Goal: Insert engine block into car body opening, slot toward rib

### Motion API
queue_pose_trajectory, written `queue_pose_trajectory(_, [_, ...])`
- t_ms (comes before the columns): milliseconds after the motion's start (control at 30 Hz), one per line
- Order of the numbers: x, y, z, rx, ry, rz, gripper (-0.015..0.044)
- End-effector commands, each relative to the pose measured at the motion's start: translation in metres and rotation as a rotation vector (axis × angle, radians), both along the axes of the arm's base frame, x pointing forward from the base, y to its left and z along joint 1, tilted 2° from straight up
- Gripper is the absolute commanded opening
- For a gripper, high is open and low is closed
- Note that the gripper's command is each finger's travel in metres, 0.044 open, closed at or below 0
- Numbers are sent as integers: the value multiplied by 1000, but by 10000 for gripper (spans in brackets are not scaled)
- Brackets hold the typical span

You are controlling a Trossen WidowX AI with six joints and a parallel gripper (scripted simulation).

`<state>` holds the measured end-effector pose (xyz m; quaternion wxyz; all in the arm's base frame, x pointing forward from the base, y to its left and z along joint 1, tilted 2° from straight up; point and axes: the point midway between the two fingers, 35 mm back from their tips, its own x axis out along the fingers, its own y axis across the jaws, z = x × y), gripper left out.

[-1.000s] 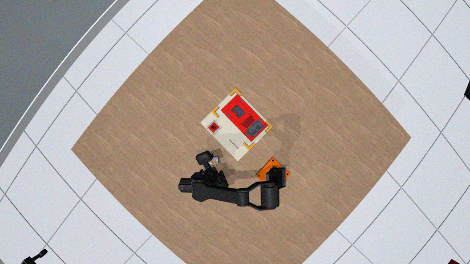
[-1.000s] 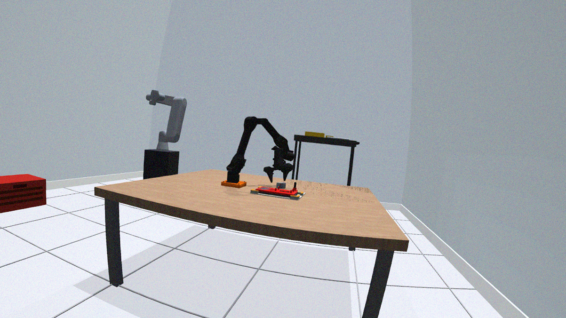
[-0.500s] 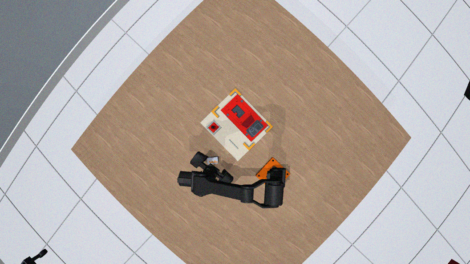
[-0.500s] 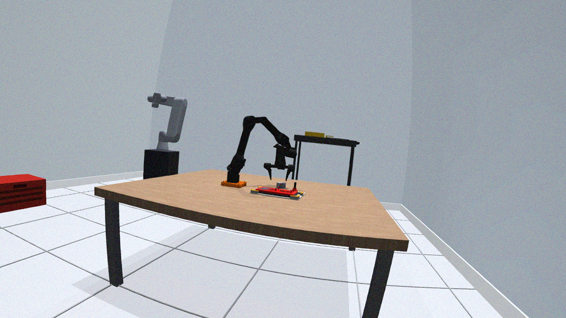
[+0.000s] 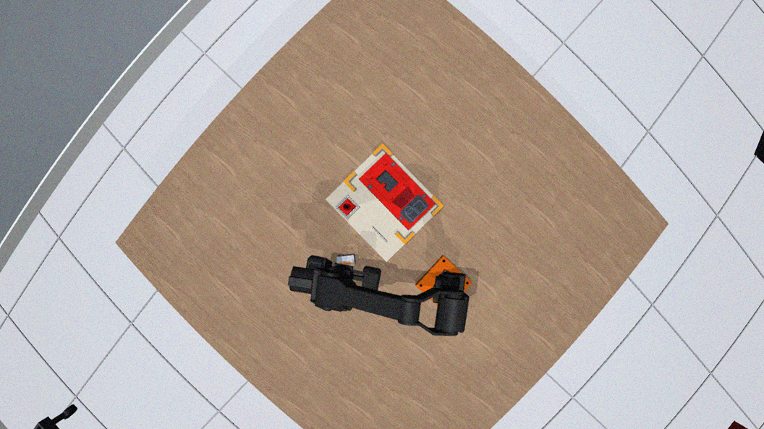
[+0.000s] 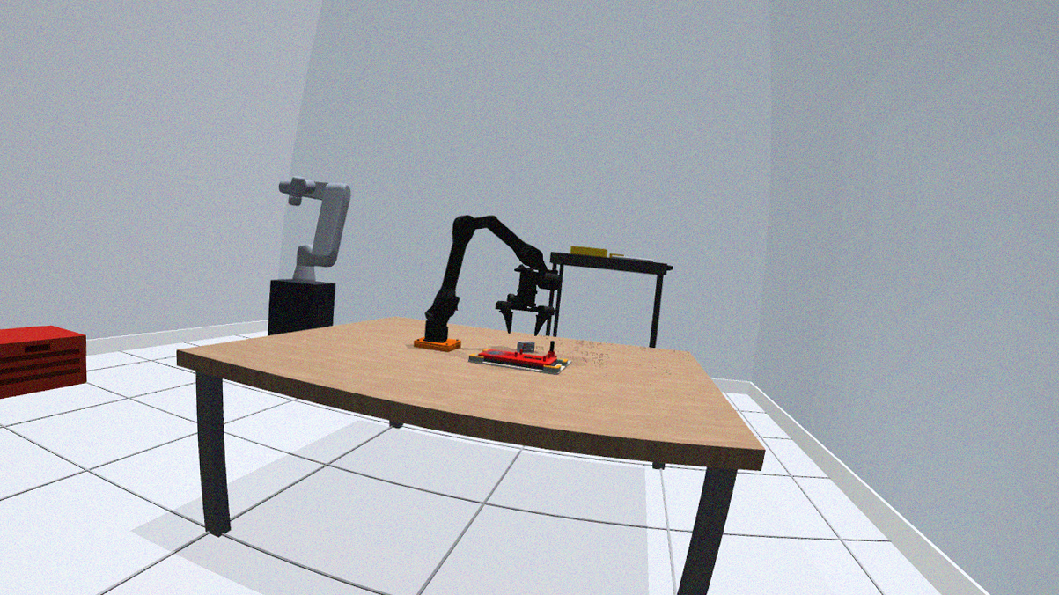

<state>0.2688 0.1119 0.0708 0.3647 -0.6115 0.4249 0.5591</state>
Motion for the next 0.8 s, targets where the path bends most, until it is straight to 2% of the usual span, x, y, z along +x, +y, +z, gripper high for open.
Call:
queue_pose_trajectory(0, [3, 1, 7, 46, 2, 126, 440])
queue_pose_trajectory(167, [4, 1, 11, 87, 9, 266, 440])
queue_pose_trajectory(567, [14, -12, 12, 87, 8, 271, 440])
queue_pose_trajectory(767, [14, -12, -3, 87, 8, 271, 440])
